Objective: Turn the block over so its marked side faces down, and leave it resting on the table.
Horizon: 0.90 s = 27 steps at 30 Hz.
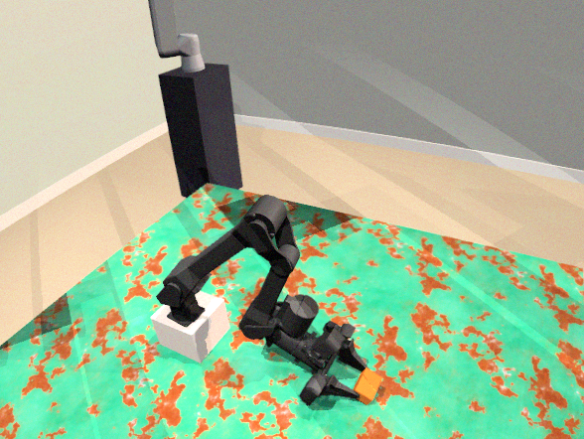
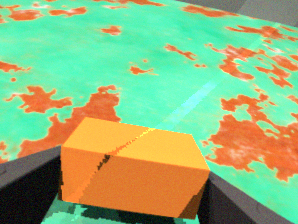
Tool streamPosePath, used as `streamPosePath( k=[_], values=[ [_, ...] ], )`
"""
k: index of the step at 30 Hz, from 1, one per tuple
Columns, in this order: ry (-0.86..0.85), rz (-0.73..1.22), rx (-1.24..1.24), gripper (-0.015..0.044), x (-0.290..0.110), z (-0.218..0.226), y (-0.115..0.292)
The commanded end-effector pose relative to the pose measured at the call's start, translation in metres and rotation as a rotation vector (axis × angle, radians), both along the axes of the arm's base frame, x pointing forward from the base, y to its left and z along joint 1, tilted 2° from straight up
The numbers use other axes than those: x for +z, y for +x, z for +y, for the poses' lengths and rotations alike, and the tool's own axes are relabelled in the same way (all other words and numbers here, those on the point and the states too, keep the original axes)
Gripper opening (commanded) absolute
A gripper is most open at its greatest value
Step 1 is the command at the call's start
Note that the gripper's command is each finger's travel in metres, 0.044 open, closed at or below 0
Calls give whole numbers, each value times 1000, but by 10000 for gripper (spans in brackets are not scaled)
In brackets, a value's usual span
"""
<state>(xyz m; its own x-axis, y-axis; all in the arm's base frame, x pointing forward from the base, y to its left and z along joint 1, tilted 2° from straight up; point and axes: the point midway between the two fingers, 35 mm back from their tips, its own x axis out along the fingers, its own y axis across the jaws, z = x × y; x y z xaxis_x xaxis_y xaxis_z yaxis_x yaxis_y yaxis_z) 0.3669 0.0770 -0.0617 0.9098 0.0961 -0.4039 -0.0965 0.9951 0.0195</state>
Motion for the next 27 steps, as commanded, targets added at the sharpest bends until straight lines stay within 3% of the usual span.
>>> streamPosePath(
  k=[1, 8, 27],
  values=[
    [-6, -1, -3, 263, 0, -1, -1],
    [-6, -1, -3, 440, 0, -1, -1],
    [-6, -1, -3, 440, 0, -1, -1]
  ],
)
